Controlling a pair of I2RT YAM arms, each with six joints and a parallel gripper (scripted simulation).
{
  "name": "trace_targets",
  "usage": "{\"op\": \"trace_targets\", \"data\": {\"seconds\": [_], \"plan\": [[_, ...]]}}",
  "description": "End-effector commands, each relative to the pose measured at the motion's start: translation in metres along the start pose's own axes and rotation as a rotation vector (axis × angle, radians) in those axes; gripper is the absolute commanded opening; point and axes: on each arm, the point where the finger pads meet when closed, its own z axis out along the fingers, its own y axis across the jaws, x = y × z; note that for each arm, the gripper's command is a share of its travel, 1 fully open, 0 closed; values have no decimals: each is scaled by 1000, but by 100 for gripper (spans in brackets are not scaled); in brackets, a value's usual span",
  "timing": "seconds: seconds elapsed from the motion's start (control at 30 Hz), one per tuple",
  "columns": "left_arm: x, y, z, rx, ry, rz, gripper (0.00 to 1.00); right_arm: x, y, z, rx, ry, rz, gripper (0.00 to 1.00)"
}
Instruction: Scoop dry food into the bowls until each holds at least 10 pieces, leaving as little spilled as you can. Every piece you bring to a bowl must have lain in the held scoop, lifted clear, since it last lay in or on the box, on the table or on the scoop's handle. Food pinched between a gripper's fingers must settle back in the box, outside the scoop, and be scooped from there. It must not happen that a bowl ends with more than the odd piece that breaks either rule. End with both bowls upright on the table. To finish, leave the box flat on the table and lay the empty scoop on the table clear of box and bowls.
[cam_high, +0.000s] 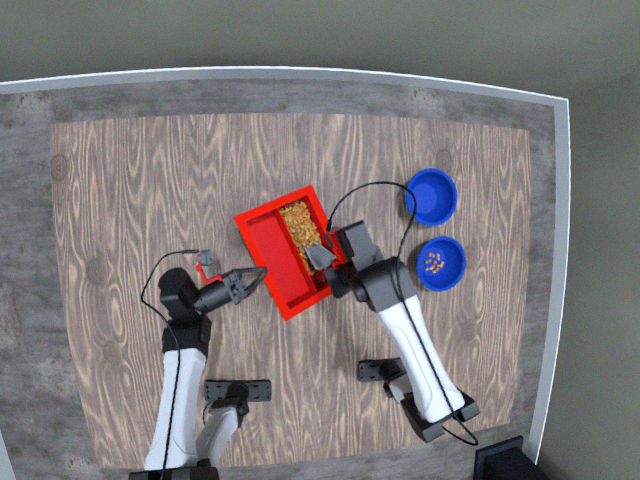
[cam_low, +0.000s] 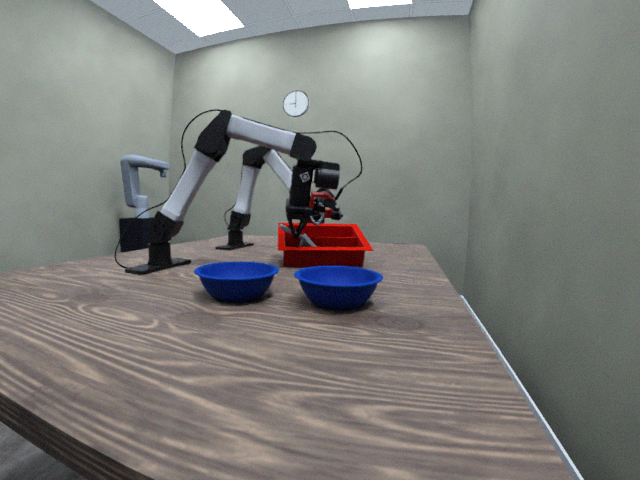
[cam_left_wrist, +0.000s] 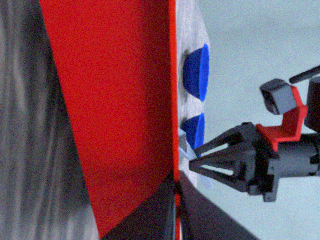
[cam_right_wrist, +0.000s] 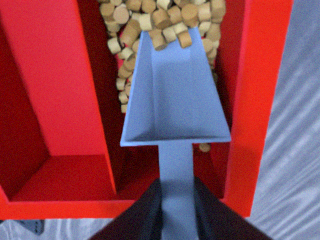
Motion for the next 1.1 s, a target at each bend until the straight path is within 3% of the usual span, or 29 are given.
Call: {"op": "trace_targets", "data": {"seconds": [0.0,0.07,0.1,0.27,0.33,0.5,0.67,0.73,0.77,0.8,1.07], "plan": [[-3,-32,-3,30,4,86,0,-1,4,-8,1,-10,-16,0],[-3,-32,-5,34,8,76,0,0,6,-7,9,-7,-18,0],[-2,-33,-6,34,8,76,0,5,8,-12,-57,-26,34,0],[-3,-34,-6,37,5,86,0,4,10,-11,-27,-29,3,0],[-3,-29,-2,-16,-8,61,0,1,9,-16,8,-27,-2,0],[-3,-31,-1,-42,-11,57,0,-1,3,-5,-63,3,-7,0],[-8,-46,-4,20,-16,113,0,1,6,-16,-14,-24,-24,0],[-8,-47,-4,21,-16,115,0,1,4,-16,-14,-26,-16,0],[-8,-47,-4,21,-16,115,0,7,4,-9,-100,-10,-17,0],[-8,-47,-4,21,-16,115,0,2,2,-13,-55,-17,-11,0],[-8,-47,-4,21,-16,115,0,-1,6,-15,-54,-28,-17,0]]}}
